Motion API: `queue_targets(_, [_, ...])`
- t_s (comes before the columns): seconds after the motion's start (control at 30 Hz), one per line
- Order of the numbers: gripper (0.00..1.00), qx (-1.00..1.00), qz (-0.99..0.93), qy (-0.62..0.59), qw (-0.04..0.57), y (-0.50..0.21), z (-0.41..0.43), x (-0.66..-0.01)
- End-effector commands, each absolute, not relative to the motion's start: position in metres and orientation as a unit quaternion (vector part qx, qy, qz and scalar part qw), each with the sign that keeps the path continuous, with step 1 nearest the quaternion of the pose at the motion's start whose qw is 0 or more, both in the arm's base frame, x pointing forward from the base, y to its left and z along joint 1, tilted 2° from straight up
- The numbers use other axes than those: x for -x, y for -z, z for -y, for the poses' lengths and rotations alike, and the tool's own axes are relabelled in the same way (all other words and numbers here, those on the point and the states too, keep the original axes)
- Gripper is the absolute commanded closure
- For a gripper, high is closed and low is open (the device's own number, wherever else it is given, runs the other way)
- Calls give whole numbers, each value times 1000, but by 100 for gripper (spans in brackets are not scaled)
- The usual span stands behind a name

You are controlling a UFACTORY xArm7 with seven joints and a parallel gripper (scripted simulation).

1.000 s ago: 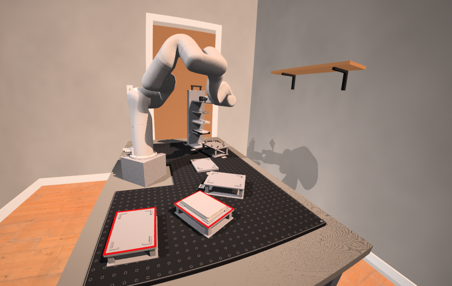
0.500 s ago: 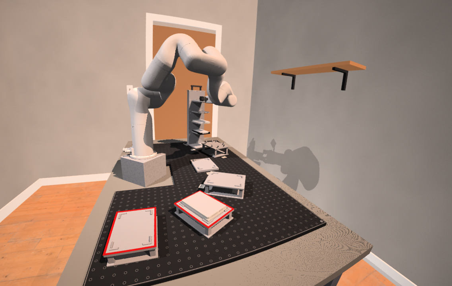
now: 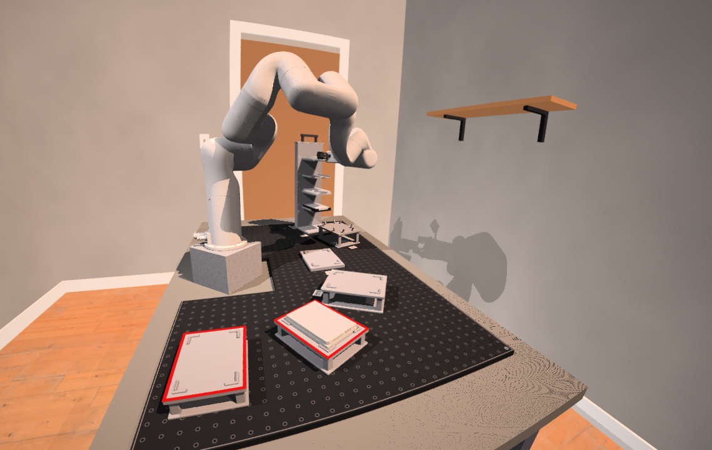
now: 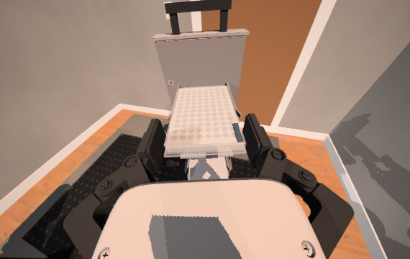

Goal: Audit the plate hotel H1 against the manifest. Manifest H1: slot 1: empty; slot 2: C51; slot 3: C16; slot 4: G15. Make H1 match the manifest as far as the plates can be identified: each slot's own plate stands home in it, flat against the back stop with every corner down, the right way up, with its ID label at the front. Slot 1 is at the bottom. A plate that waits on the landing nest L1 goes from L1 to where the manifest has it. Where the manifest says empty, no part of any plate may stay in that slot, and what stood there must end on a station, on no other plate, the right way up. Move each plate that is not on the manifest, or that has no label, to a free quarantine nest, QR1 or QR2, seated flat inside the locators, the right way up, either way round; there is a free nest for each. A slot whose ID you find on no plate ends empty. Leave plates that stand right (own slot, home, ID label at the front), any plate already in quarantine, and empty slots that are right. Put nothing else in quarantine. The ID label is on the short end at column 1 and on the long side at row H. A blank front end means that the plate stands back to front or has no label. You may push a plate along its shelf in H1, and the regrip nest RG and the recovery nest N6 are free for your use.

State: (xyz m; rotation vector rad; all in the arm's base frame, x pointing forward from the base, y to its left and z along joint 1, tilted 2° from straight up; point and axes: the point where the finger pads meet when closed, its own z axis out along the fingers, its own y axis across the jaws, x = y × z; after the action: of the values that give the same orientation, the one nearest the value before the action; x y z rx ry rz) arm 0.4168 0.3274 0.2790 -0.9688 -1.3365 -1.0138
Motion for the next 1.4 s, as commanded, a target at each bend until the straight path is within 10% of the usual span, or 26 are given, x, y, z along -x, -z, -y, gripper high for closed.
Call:
queue_targets(0.0, [100, 411, 569, 432, 566, -281, -322, -419])
queue_targets(1.37, [100, 411, 570, 432, 566, -280, -266, -436])
